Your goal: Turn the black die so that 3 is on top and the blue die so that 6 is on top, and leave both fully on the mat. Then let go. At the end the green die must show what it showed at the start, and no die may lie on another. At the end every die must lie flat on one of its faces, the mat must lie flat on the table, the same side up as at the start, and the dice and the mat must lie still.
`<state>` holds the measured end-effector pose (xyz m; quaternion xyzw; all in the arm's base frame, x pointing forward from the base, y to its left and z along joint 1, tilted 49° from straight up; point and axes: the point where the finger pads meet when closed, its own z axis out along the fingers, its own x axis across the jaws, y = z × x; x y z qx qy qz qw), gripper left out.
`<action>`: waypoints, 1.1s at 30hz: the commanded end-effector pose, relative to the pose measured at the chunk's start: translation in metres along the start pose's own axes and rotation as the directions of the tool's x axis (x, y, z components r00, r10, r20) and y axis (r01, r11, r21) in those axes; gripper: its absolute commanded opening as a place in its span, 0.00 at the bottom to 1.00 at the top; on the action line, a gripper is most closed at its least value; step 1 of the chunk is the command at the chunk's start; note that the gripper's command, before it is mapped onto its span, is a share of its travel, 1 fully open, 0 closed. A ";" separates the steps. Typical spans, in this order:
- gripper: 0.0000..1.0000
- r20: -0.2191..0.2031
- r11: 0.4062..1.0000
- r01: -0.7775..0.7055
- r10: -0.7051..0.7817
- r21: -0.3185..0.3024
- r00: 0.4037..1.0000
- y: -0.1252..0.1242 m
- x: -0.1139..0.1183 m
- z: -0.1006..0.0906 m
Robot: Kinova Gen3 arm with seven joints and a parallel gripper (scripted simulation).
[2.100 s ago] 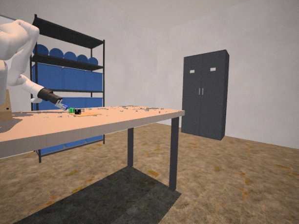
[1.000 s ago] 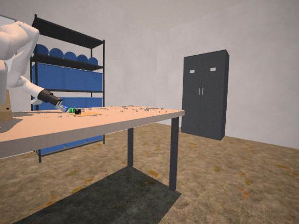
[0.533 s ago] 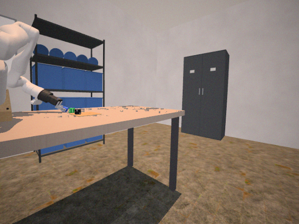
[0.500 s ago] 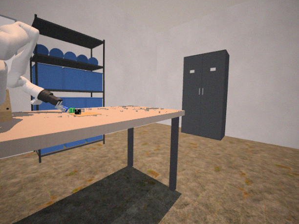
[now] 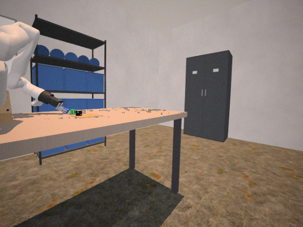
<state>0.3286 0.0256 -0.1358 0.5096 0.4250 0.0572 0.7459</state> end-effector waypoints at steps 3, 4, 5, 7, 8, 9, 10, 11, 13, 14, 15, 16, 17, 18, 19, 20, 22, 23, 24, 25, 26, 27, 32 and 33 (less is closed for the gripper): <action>0.57 -0.001 1.000 -0.002 0.002 0.000 1.000 0.001 0.001 0.000; 0.57 -0.001 1.000 -0.002 0.002 0.000 1.000 0.001 0.001 0.000; 0.57 -0.001 1.000 -0.002 0.002 0.000 1.000 0.001 0.001 0.000; 0.57 -0.001 1.000 -0.002 0.002 0.000 1.000 0.001 0.001 0.000; 0.63 -0.001 1.000 -0.002 0.002 0.000 1.000 0.001 0.001 0.000; 0.63 -0.001 1.000 -0.002 0.002 0.000 1.000 0.001 0.001 0.000; 0.63 -0.001 1.000 -0.002 0.002 0.000 1.000 0.001 0.001 0.000; 0.69 -0.001 1.000 -0.002 0.002 0.000 1.000 0.001 0.001 0.000; 0.69 -0.001 1.000 -0.002 0.002 0.000 1.000 0.001 0.001 0.000; 0.75 -0.001 1.000 -0.002 0.002 0.000 1.000 0.001 0.001 0.000; 0.75 -0.001 1.000 -0.002 0.002 0.000 1.000 0.001 0.001 0.000; 0.75 -0.001 1.000 -0.002 0.002 0.000 1.000 0.001 0.001 0.000; 0.81 -0.001 1.000 -0.002 0.002 0.000 1.000 0.001 0.001 0.000; 0.81 -0.001 1.000 -0.002 0.002 0.000 1.000 0.001 0.001 0.000; 0.81 -0.001 1.000 -0.002 0.002 0.000 1.000 0.001 0.001 0.000; 0.81 -0.001 1.000 -0.002 0.002 0.000 1.000 0.001 0.001 0.000; 0.87 -0.001 1.000 -0.002 0.002 0.000 1.000 0.001 0.001 0.000; 0.87 -0.001 1.000 -0.002 0.002 0.000 1.000 0.001 0.001 0.000; 0.87 -0.001 1.000 -0.002 0.002 0.000 1.000 0.001 0.001 0.000; 0.87 -0.001 1.000 -0.002 0.002 0.000 1.000 0.001 0.001 0.000; 0.87 -0.001 1.000 -0.002 0.002 0.000 1.000 0.001 0.001 0.000; 0.87 -0.001 1.000 -0.002 0.002 0.000 1.000 0.001 0.001 0.000; 0.87 -0.001 1.000 -0.002 0.002 0.000 1.000 0.001 0.001 0.000; 0.87 -0.001 1.000 -0.002 0.002 0.000 1.000 0.001 0.001 0.000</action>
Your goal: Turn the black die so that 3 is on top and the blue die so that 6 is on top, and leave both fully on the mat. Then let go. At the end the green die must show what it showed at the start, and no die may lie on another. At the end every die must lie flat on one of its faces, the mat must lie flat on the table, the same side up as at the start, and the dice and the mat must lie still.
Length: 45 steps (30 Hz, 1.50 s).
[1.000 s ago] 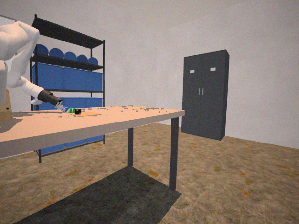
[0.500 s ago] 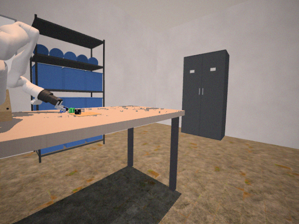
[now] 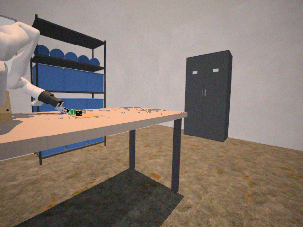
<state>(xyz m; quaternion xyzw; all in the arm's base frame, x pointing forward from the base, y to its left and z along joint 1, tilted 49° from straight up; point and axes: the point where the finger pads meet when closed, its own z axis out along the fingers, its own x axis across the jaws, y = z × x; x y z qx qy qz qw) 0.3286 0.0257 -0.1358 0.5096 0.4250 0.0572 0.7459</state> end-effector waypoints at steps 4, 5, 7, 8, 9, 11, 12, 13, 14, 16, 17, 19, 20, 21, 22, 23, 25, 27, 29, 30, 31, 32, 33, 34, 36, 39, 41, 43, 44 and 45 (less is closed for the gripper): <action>0.87 -0.001 1.000 -0.002 0.002 0.000 1.000 0.001 0.001 0.000; 0.87 -0.001 1.000 -0.002 0.002 0.000 1.000 0.001 0.001 0.000; 0.87 -0.001 1.000 -0.002 0.002 0.000 1.000 0.001 0.001 0.000; 0.87 -0.001 1.000 -0.002 0.002 0.000 1.000 0.001 0.001 0.000; 0.87 -0.001 1.000 -0.002 0.002 0.000 1.000 0.001 0.001 0.000; 0.87 -0.001 1.000 -0.002 0.002 0.000 1.000 0.001 0.001 0.000; 0.87 -0.001 1.000 -0.002 0.002 0.000 1.000 0.001 0.001 0.000; 0.87 -0.001 1.000 -0.002 0.002 0.000 1.000 0.001 0.001 0.000; 0.87 -0.001 1.000 -0.002 0.002 0.000 1.000 0.001 0.001 0.000; 0.87 -0.001 1.000 -0.002 0.002 0.000 1.000 0.001 0.001 0.000; 0.87 -0.001 1.000 -0.002 0.002 0.000 1.000 0.001 0.001 0.000; 0.87 -0.001 1.000 -0.002 0.002 0.000 1.000 0.001 0.001 0.000; 0.87 -0.001 1.000 -0.002 0.002 0.000 1.000 0.001 0.001 0.000; 0.87 -0.001 1.000 -0.002 0.002 0.000 1.000 0.001 0.001 0.000; 0.87 -0.001 1.000 -0.002 0.002 0.000 1.000 0.001 0.001 0.000; 0.87 -0.001 1.000 -0.002 0.002 0.000 1.000 0.001 0.001 0.000; 0.87 -0.001 1.000 -0.002 0.002 0.000 1.000 0.001 0.001 0.000; 0.87 -0.001 1.000 -0.002 0.002 0.000 1.000 0.001 0.001 0.000; 0.87 -0.001 1.000 -0.002 0.002 0.000 1.000 0.001 0.001 0.000; 0.87 -0.001 1.000 -0.002 0.002 0.000 1.000 0.001 0.001 0.000; 0.87 -0.001 1.000 -0.002 0.002 0.000 1.000 0.001 0.001 0.000; 0.87 -0.001 1.000 -0.002 0.002 0.000 1.000 0.001 0.001 0.000; 0.87 -0.001 1.000 -0.002 0.002 0.000 1.000 0.001 0.001 -0.001; 0.87 -0.001 1.000 -0.002 0.002 0.000 1.000 0.001 0.001 -0.001; 0.87 -0.001 1.000 -0.002 0.002 0.000 1.000 0.001 0.001 -0.004; 0.87 -0.001 1.000 -0.002 0.002 0.000 1.000 0.001 0.001 -0.006; 0.87 -0.001 1.000 -0.002 0.002 0.000 1.000 0.001 0.001 -0.011; 0.87 -0.001 1.000 -0.002 0.002 0.000 1.000 0.001 0.001 -0.018; 0.87 -0.001 1.000 -0.002 0.002 0.000 1.000 0.001 0.001 -0.022; 0.87 -0.001 1.000 -0.002 0.002 0.000 1.000 0.001 0.001 -0.026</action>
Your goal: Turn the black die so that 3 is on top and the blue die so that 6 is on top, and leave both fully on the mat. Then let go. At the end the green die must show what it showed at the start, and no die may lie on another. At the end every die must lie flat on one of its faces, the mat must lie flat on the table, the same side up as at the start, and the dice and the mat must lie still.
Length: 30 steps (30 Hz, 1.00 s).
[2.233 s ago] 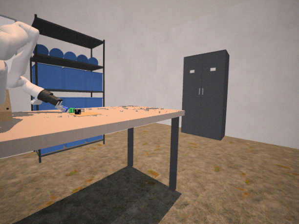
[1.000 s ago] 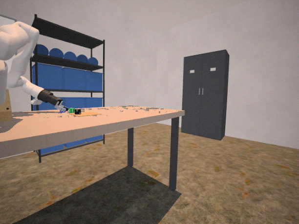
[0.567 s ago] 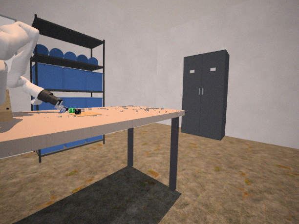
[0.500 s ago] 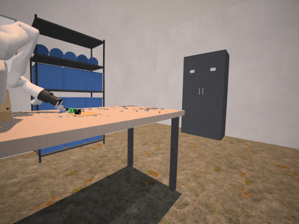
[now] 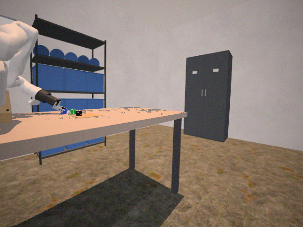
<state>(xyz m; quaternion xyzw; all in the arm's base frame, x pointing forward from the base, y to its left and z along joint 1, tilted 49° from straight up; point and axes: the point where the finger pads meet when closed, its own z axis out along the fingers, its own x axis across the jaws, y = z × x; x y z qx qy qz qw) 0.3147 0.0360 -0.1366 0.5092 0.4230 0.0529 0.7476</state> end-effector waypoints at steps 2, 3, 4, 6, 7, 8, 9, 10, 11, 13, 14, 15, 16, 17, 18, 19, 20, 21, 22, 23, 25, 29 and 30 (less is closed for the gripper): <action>0.87 -0.010 1.000 -0.007 0.007 -0.001 1.000 0.001 0.003 -0.016; 0.87 -0.010 1.000 -0.007 0.007 -0.001 1.000 0.001 0.003 -0.020; 0.87 -0.010 1.000 -0.007 0.007 -0.001 1.000 0.001 0.003 -0.023; 0.87 -0.010 1.000 -0.007 0.007 -0.001 1.000 0.001 0.003 -0.028; 0.87 -0.010 1.000 -0.007 0.007 -0.001 1.000 0.001 0.003 -0.030; 0.87 -0.010 1.000 -0.007 0.007 -0.001 1.000 0.001 0.003 -0.032; 0.87 -0.010 1.000 -0.007 0.007 -0.001 1.000 0.001 0.003 -0.032; 0.87 -0.010 1.000 -0.007 0.007 -0.001 1.000 0.001 0.003 -0.032; 0.87 -0.010 1.000 -0.007 0.007 -0.001 1.000 0.001 0.003 -0.033; 0.87 -0.010 1.000 -0.007 0.007 -0.001 1.000 0.001 0.003 -0.033; 0.87 -0.010 1.000 -0.007 0.007 -0.001 1.000 0.001 0.003 -0.033; 0.87 -0.010 1.000 -0.007 0.007 -0.001 1.000 0.001 0.003 -0.033; 0.87 -0.010 1.000 -0.007 0.007 -0.001 1.000 0.002 0.003 -0.034; 0.87 -0.010 1.000 -0.007 0.007 -0.001 1.000 0.002 0.003 -0.034; 0.87 -0.010 1.000 -0.007 0.007 -0.001 1.000 0.003 0.003 -0.034; 0.87 -0.010 1.000 -0.007 0.007 -0.001 1.000 0.005 0.003 -0.035; 0.87 -0.010 1.000 -0.007 0.007 -0.001 1.000 0.007 0.003 -0.036; 0.87 -0.010 1.000 -0.007 0.007 -0.001 1.000 0.009 0.003 -0.038; 0.87 -0.010 1.000 -0.007 0.007 -0.001 1.000 0.012 0.003 -0.039; 0.87 -0.010 1.000 -0.007 0.007 -0.001 1.000 0.016 0.003 -0.041; 0.87 -0.010 1.000 -0.007 0.007 -0.001 1.000 0.023 0.003 -0.045; 0.87 -0.010 1.000 -0.007 0.007 -0.001 1.000 0.031 0.003 -0.049; 0.87 -0.010 1.000 -0.007 0.007 -0.001 1.000 0.035 0.003 -0.052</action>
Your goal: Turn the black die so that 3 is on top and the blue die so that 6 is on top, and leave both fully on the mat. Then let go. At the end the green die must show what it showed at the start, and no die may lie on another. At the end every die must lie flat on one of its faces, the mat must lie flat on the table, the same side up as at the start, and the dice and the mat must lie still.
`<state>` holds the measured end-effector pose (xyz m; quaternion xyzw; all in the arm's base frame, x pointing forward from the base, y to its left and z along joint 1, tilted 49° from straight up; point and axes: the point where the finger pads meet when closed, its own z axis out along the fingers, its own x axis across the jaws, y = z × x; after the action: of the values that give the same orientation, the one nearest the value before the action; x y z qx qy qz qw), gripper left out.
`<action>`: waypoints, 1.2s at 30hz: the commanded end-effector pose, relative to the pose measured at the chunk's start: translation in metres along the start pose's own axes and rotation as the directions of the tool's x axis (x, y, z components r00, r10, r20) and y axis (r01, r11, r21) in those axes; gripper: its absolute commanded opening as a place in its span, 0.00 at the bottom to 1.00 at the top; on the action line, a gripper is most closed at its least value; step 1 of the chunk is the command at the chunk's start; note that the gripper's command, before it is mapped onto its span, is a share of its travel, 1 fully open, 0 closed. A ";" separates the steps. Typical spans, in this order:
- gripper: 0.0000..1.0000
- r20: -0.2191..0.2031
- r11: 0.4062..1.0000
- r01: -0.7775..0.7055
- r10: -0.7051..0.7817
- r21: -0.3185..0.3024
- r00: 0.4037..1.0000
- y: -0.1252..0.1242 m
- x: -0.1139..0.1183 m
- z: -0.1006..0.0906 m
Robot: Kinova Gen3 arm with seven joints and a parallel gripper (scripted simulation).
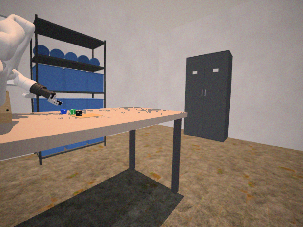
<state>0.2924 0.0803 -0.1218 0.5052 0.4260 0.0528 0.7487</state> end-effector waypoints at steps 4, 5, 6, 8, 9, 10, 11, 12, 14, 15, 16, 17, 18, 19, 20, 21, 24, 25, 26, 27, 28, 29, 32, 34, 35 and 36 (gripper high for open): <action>0.87 -0.006 1.000 -0.013 0.013 0.006 1.000 0.024 0.003 -0.013; 0.87 -0.006 1.000 -0.013 0.013 0.006 1.000 0.026 0.003 -0.014; 0.87 -0.006 1.000 -0.013 0.013 0.006 1.000 0.027 0.003 -0.015; 0.87 -0.006 1.000 -0.013 0.013 0.006 1.000 0.029 0.003 -0.016; 0.87 -0.006 1.000 -0.013 0.013 0.006 1.000 0.029 0.003 -0.016; 0.87 -0.006 1.000 -0.013 0.013 0.006 1.000 0.029 0.003 -0.016; 0.87 -0.006 1.000 -0.013 0.013 0.006 1.000 0.029 0.003 -0.016; 0.87 -0.005 1.000 -0.013 0.013 0.008 1.000 0.029 0.002 -0.016; 0.87 -0.005 1.000 -0.013 0.013 0.008 1.000 0.029 0.002 -0.016; 0.87 -0.003 1.000 -0.011 0.011 0.014 1.000 0.029 0.002 -0.016; 0.87 -0.001 1.000 -0.009 0.009 0.024 1.000 0.029 0.002 -0.016; 0.87 0.003 0.999 -0.004 0.004 0.039 1.000 0.028 0.002 -0.015; 0.87 0.008 0.998 0.001 -0.001 0.061 1.000 0.027 0.001 -0.015; 0.87 0.014 0.996 0.007 -0.009 0.088 1.000 0.027 0.001 -0.014; 0.87 0.021 0.992 0.015 -0.017 0.122 1.000 0.026 0.000 -0.014; 0.87 0.028 0.986 0.022 -0.027 0.163 0.999 0.025 -0.001 -0.013; 0.87 0.045 0.949 0.044 -0.061 0.313 0.997 0.023 -0.002 -0.011; 0.87 0.048 0.929 0.048 -0.071 0.368 0.996 0.023 -0.003 -0.011; 0.87 0.048 0.928 0.048 -0.071 0.369 0.996 0.023 -0.003 -0.011; 0.87 0.049 0.903 0.052 -0.080 0.427 0.996 0.024 -0.003 -0.010; 0.87 0.048 0.876 0.053 -0.087 0.480 0.995 0.025 -0.003 -0.010; 0.87 0.048 0.874 0.053 -0.087 0.484 0.995 0.025 -0.003 -0.010; 0.87 0.045 0.841 0.052 -0.091 0.539 0.995 0.027 -0.003 -0.009; 0.87 0.036 0.768 0.047 -0.091 0.638 0.995 0.033 -0.003 -0.007; 0.87 0.036 0.767 0.047 -0.091 0.640 0.995 0.033 -0.003 -0.007; 0.87 0.030 0.729 0.042 -0.086 0.683 0.996 0.037 -0.002 -0.006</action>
<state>0.2832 0.0976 -0.1071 0.6909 0.4327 -0.1417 0.5616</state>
